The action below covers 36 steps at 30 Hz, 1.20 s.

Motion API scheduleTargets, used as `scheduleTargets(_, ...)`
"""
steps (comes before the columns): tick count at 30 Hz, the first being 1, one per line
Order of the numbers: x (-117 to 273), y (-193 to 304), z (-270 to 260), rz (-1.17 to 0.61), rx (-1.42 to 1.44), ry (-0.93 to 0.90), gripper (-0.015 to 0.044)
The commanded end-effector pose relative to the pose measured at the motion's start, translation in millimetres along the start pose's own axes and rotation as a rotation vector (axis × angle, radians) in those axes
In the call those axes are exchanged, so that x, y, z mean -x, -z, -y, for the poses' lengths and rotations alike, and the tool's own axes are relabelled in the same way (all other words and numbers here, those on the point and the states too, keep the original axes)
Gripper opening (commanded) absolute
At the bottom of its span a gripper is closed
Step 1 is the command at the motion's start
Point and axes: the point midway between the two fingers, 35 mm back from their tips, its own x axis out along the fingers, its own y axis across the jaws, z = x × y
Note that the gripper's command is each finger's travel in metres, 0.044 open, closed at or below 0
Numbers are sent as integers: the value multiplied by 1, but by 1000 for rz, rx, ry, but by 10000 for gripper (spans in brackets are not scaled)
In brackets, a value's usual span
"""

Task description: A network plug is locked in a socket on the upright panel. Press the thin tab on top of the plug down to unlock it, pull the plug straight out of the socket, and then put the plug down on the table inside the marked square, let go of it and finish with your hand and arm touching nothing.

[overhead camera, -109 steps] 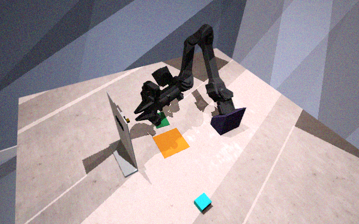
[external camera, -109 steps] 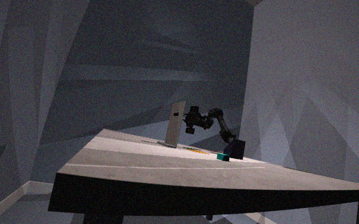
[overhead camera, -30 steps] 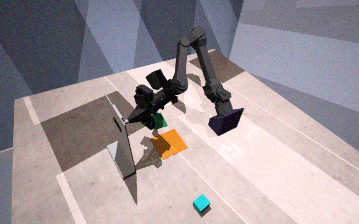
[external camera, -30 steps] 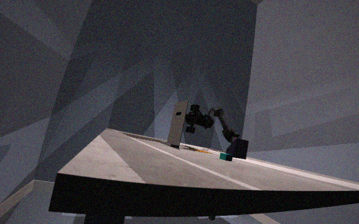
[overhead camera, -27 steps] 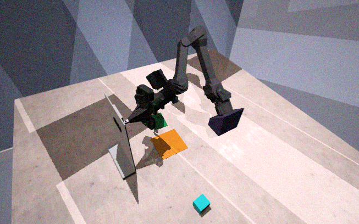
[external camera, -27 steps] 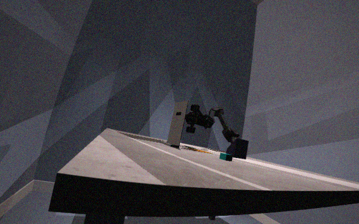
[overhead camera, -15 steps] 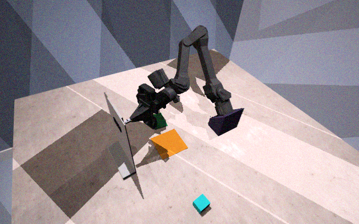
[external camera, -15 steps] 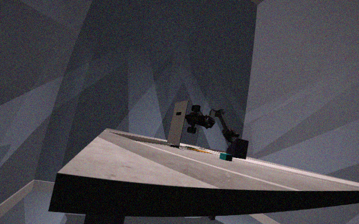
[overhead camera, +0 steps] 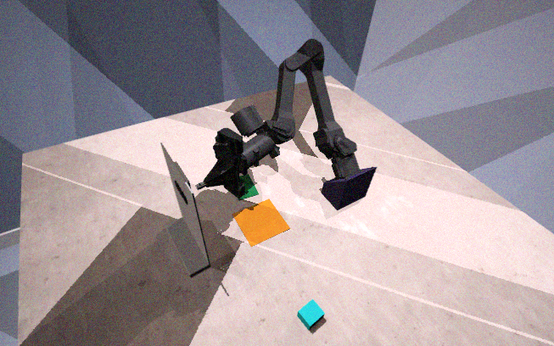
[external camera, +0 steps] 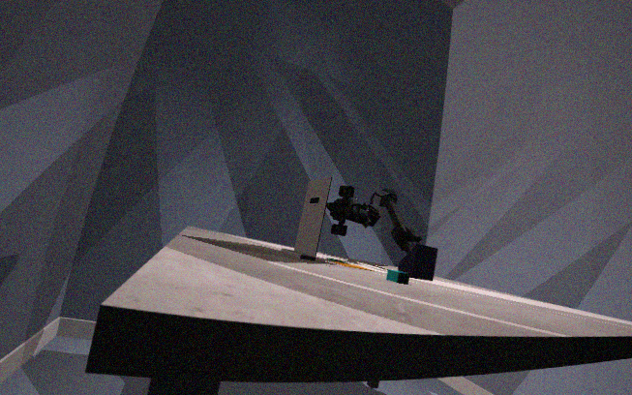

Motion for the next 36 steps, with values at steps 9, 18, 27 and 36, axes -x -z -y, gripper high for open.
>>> scheduleTargets(9,7,2,0,-2,-4,-1,0)
scheduleTargets(18,11,3,0,-2,-4,-1,0)
scheduleTargets(27,15,3,0,-2,-4,-1,0)
scheduleTargets(36,19,4,0,-2,-4,-1,0)
